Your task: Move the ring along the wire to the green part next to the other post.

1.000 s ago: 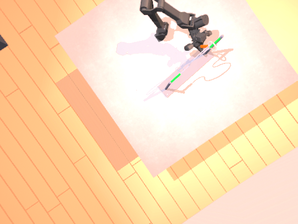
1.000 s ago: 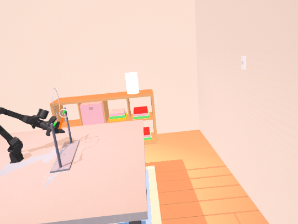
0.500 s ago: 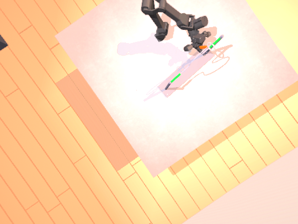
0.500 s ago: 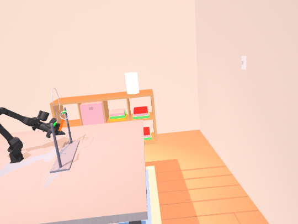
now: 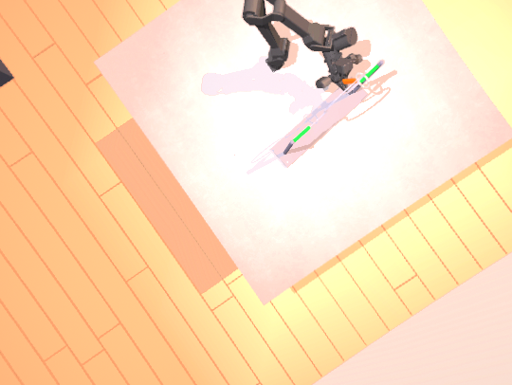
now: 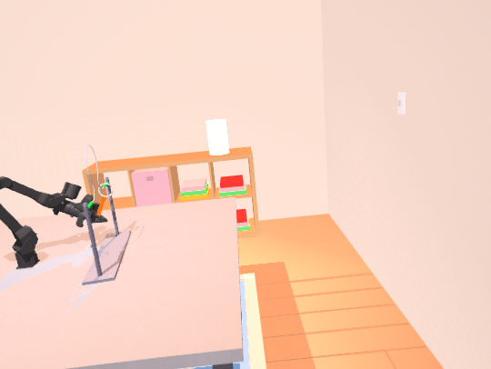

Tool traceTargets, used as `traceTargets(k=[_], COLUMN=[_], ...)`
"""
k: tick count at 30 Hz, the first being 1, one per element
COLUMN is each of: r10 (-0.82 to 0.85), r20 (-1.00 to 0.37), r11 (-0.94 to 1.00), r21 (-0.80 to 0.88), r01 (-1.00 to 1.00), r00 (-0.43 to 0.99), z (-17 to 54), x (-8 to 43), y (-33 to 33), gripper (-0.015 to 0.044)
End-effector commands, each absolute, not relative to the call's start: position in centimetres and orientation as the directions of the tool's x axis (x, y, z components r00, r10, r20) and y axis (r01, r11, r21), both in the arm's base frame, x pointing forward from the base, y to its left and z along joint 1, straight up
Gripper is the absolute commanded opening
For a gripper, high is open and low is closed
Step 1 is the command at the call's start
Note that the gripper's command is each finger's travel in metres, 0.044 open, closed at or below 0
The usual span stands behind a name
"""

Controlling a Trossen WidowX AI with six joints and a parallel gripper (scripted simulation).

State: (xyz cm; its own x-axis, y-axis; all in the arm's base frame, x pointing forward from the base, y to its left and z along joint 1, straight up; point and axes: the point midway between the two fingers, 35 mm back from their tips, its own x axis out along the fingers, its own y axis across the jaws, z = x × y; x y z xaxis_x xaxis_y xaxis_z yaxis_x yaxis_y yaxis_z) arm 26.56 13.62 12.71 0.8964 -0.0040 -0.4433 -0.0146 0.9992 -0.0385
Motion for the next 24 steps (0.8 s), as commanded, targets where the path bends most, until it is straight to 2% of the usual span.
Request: traceTargets(k=[1, 9, 24], r10=[-0.004, -0.004, -0.007], r20=[-0.443, -0.444, -0.447], r11=[0.999, 0.999, 0.999], r21=[-0.038, -0.038, -0.036], r01=[-0.015, -0.014, -0.01], r00=[0.896, 0.896, 0.894], z=[12.7, 12.8, 14.8], x=[26.6, 26.4, 22.2], y=[13.6, 13.6, 13.6], gripper=[-0.0045, 0.016, 0.016])
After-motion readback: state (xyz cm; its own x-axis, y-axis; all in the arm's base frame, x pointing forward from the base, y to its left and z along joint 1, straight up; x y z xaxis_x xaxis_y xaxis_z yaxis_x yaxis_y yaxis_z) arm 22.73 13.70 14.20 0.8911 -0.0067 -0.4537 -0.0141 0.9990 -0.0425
